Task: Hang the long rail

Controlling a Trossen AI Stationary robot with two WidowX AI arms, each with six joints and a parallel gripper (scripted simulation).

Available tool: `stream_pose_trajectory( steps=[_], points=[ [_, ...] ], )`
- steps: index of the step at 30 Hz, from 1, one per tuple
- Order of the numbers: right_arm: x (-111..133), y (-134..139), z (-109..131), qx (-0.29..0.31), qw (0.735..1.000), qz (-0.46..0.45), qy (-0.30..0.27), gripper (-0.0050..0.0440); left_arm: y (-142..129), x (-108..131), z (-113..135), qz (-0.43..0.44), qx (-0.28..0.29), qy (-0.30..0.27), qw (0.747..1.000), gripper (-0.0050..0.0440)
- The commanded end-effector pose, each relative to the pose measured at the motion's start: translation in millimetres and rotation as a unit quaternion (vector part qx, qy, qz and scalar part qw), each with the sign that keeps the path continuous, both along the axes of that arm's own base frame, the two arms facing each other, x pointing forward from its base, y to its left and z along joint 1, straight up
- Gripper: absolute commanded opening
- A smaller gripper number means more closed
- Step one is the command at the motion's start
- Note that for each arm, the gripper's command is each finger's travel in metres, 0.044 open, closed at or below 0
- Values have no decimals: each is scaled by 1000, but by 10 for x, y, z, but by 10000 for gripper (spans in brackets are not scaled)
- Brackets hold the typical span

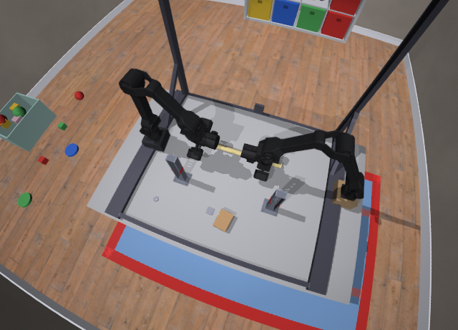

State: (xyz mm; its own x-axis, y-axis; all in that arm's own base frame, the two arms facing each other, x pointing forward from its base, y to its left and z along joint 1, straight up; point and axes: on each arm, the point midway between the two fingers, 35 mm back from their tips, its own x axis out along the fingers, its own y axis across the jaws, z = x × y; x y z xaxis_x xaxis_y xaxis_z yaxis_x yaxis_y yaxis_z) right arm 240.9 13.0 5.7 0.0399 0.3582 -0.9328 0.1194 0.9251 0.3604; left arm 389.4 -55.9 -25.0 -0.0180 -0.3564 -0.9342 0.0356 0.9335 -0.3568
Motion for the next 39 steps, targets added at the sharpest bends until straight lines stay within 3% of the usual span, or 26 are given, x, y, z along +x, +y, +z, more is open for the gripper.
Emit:
stream_pose_trajectory(
  steps=[1, 3, 7, 12, 18, 20, 26, 39],
  points=[
    [80, -124, 350, -4, 1000, 1, -22, 432, -3, 54, 81, -2, -3, -15, 1000, -50],
    [80, -124, 350, -4, 1000, 1, -22, 432, -3, 54, 81, -2, -3, -15, 1000, -50],
    [66, -88, 290, -14, 1000, 3, -4, 336, -3, 54, 81, -2, -3, -15, 1000, -50],
    [55, 31, 221, -75, 997, 16, 27, 225, -3, 54, 81, -2, -3, -15, 1000, -50],
    [56, 249, 156, -200, 978, 36, 45, 225, -3, 54, 81, -2, -3, -15, 1000, -50],
    [56, 249, 156, -200, 978, 36, 45, 225, -3, 54, 81, -2, -3, -15, 1000, -50],
    [103, 398, 104, -293, 955, 17, 34, 225, -3, 54, 81, -2, -3, -15, 1000, -50],
    [73, 393, 4, -323, 946, 1, 37, 225, -3, 54, 81, -2, -3, -15, 1000, -50]
  ],
)
